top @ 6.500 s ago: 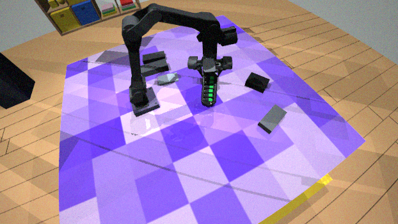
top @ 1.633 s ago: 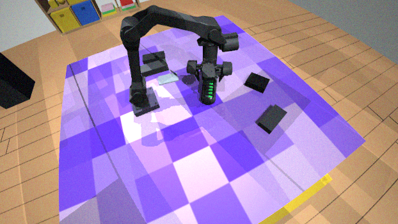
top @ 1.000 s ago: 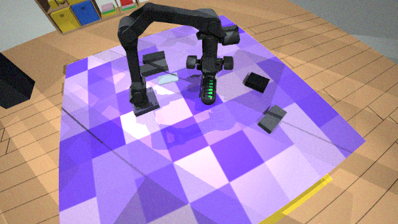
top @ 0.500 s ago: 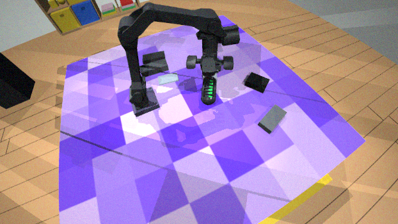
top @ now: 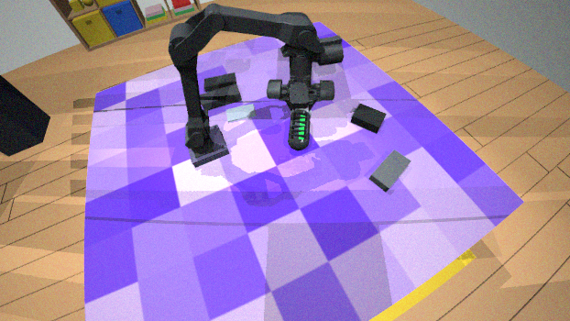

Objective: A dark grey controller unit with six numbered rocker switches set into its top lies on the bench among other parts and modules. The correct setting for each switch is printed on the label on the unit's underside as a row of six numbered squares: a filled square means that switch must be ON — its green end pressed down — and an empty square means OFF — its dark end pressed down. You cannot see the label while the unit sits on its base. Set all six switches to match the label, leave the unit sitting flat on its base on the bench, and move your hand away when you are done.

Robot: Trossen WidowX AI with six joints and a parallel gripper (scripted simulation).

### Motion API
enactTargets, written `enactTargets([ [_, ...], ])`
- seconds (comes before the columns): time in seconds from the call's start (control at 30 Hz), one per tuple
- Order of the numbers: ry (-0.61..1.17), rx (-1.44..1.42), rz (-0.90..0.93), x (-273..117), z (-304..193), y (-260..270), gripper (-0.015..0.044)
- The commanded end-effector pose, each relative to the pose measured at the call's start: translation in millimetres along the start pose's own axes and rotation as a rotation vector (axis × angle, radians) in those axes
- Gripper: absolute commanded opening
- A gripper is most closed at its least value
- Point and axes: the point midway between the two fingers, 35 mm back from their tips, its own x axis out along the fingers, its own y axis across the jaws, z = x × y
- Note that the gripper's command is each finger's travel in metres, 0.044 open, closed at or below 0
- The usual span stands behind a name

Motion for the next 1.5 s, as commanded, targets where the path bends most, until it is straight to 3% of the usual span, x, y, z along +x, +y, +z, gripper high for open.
enactTargets([
  [0.0,0.000,0.000,-0.001,0.0,0.0,-0.2,0.0367],
  [0.1,0.000,0.000,-0.001,0.0,0.0,-0.2,0.0440],
  [0.17,0.000,0.000,-0.001,0.0,0.0,-0.2,0.0440],
  [0.53,-0.008,0.017,-0.005,55.4,0.2,-45.1,0.0151],
  [0.73,-0.009,0.019,-0.005,59.2,0.6,-48.7,0.0000],
  [1.47,-0.007,0.016,-0.008,59.3,-0.1,-48.4,0.0000],
])
